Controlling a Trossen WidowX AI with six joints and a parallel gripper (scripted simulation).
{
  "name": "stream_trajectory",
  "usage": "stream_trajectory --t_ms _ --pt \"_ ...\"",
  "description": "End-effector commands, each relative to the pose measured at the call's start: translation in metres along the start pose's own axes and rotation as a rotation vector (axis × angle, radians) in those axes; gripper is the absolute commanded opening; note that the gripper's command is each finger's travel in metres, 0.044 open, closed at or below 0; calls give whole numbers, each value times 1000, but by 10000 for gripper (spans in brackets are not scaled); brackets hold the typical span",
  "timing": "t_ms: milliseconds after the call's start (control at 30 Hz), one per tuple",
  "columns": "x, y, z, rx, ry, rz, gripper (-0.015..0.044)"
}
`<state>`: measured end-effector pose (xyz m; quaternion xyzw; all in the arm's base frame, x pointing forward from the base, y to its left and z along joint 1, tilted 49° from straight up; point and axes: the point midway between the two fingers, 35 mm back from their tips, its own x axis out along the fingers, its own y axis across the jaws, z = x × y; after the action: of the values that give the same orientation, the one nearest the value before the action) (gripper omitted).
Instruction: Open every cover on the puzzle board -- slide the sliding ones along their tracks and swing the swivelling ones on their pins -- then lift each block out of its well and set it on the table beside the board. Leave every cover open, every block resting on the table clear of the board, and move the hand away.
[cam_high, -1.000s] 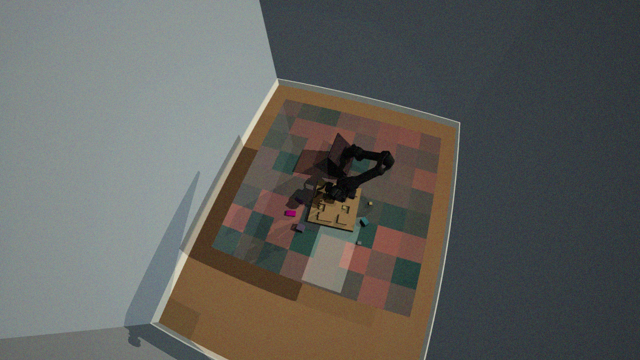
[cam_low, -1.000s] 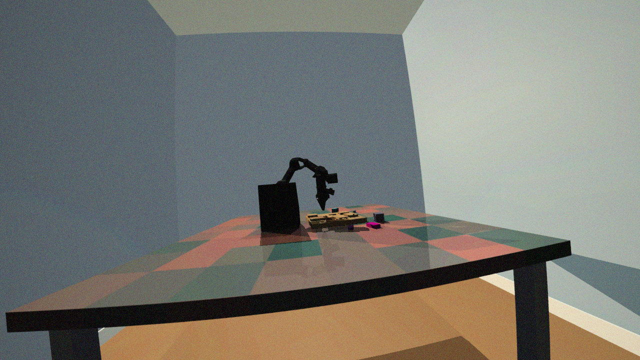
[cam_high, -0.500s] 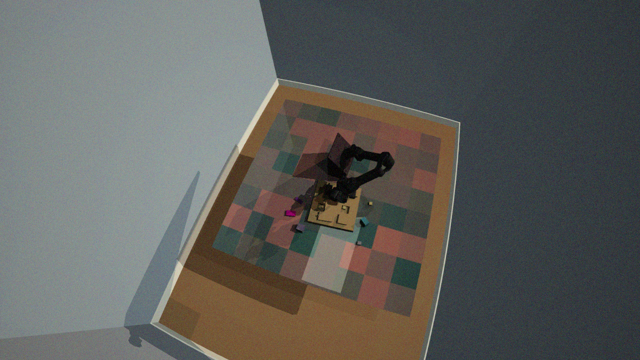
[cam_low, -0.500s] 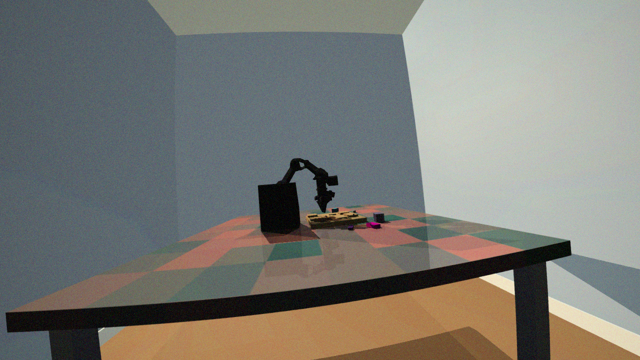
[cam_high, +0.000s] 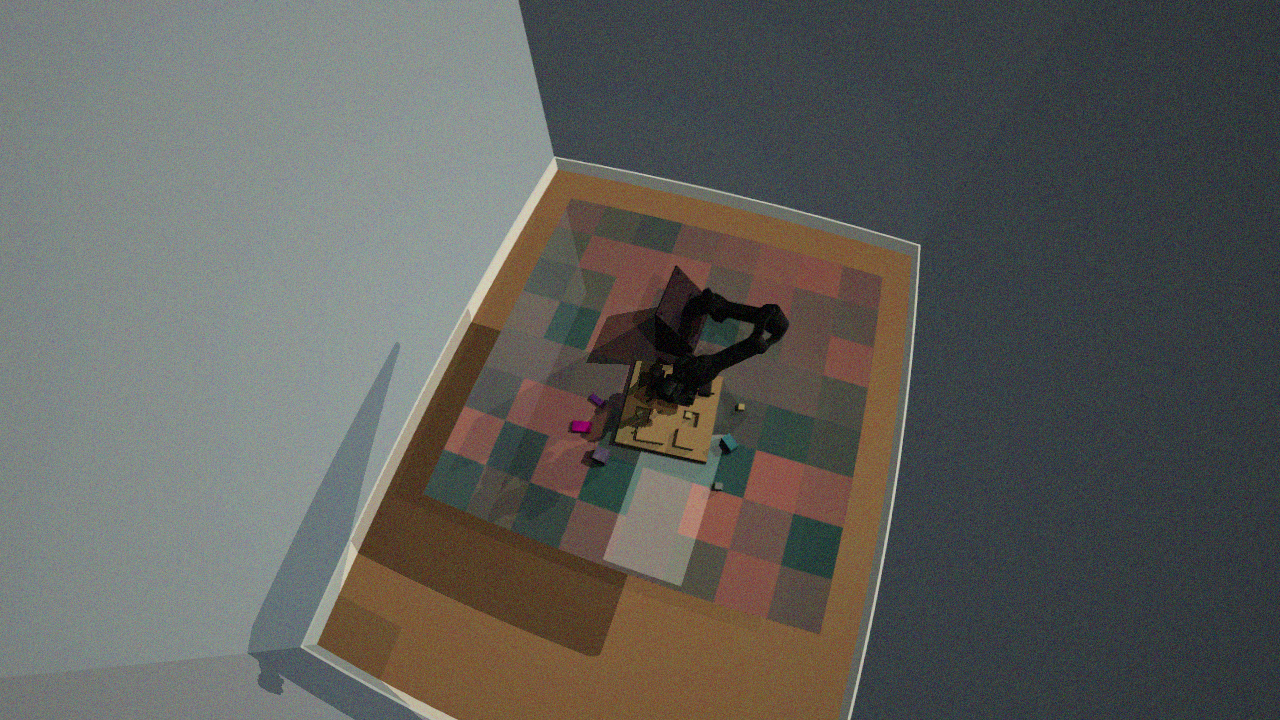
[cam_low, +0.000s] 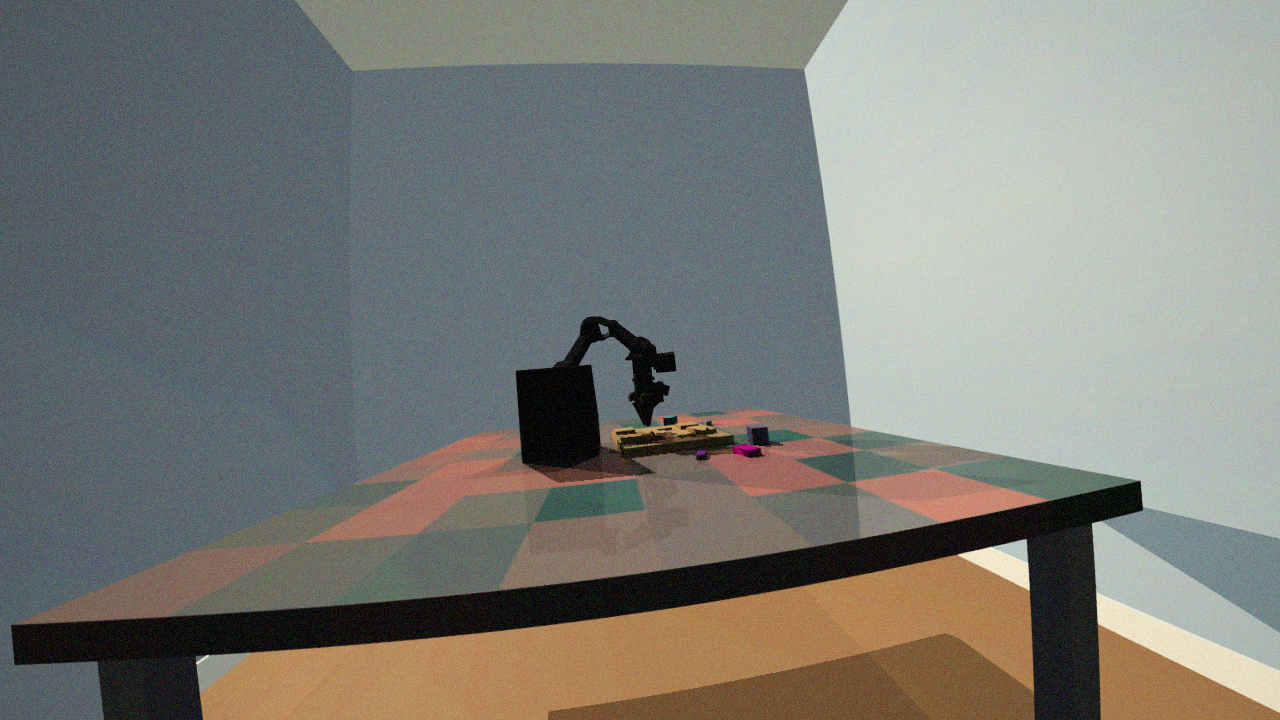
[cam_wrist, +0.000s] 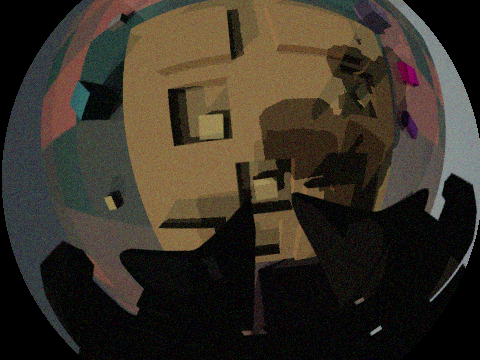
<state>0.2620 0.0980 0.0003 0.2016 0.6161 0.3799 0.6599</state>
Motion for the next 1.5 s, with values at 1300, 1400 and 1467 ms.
stream_trajectory --t_ms 1300,1400,1467 --pt "23 0 -1 -4 -1 5 144" --pt "23 0 -1 -4 -1 5 144" --pt "24 0 -1 -4 -1 5 144"
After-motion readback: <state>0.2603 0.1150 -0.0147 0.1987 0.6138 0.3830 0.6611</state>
